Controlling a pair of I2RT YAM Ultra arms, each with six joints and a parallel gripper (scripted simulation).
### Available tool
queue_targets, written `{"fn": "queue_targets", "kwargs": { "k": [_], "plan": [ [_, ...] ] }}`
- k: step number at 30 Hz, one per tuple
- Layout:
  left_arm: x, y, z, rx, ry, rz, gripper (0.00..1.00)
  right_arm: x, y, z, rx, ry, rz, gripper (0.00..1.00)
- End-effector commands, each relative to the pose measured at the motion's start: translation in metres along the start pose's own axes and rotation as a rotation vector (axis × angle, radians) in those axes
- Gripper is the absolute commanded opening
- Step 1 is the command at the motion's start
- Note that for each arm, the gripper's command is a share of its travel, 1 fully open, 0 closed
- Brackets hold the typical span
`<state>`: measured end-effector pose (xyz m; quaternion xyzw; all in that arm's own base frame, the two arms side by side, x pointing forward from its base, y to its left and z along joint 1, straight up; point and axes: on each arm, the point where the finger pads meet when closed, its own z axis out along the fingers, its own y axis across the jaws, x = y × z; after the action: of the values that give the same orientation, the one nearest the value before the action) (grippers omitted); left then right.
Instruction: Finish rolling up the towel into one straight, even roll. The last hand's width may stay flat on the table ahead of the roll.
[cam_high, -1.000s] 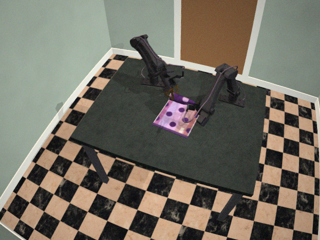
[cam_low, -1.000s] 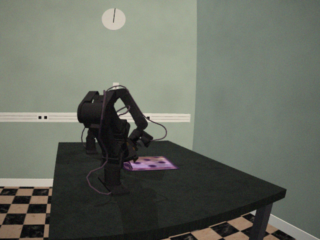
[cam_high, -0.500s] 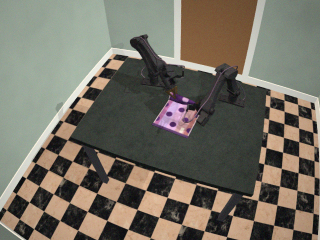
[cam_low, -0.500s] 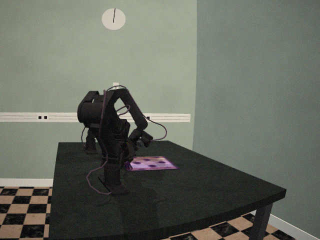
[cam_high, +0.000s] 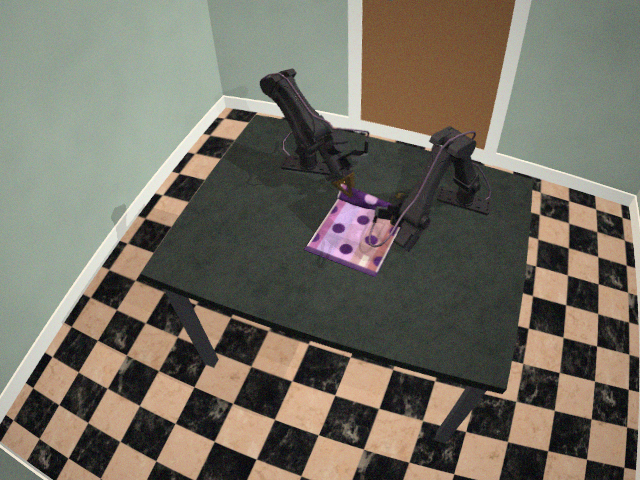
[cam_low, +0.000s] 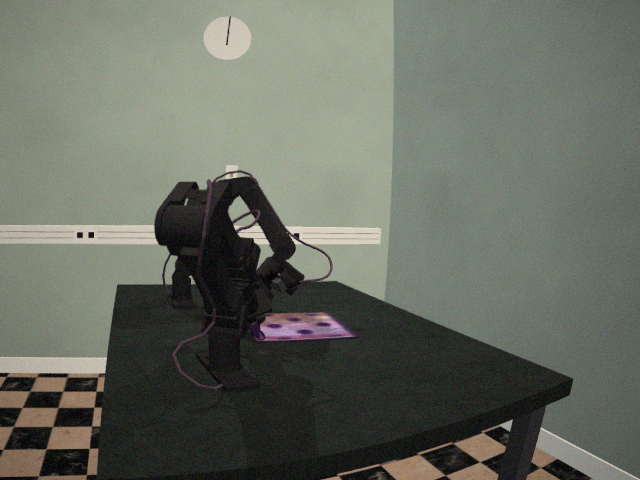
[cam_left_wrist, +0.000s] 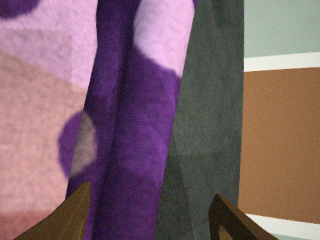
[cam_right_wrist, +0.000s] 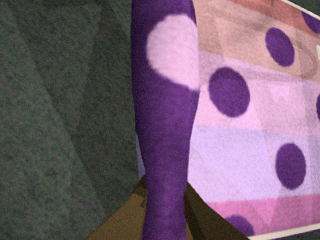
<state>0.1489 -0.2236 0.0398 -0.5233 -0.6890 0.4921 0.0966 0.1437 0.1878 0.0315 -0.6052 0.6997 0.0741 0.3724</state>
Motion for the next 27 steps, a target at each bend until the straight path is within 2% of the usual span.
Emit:
{"fn": "queue_targets", "kwargs": {
  "k": [1,4,14,21,27],
  "plan": [
    [-0.002,0.018,-0.009,-0.082,0.033,0.073,0.71,0.004,0.003,0.003,-0.006,0.01,0.002,0.17],
    [-0.002,0.017,-0.009,-0.082,0.033,0.073,0.85,0.004,0.003,0.003,-0.006,0.01,0.002,0.17],
    [-0.003,0.015,-0.039,-0.082,0.033,0.073,0.85,0.004,0.003,0.003,-0.058,0.013,0.044,0.17],
    [-0.004,0.012,-0.074,-0.082,0.033,0.073,0.85,0.003,0.003,0.002,-0.171,0.02,0.137,0.17],
    [-0.004,0.01,-0.078,-0.102,0.032,0.09,0.86,0.002,0.002,0.0,-0.3,0.027,0.243,0.17]
  ]
}}
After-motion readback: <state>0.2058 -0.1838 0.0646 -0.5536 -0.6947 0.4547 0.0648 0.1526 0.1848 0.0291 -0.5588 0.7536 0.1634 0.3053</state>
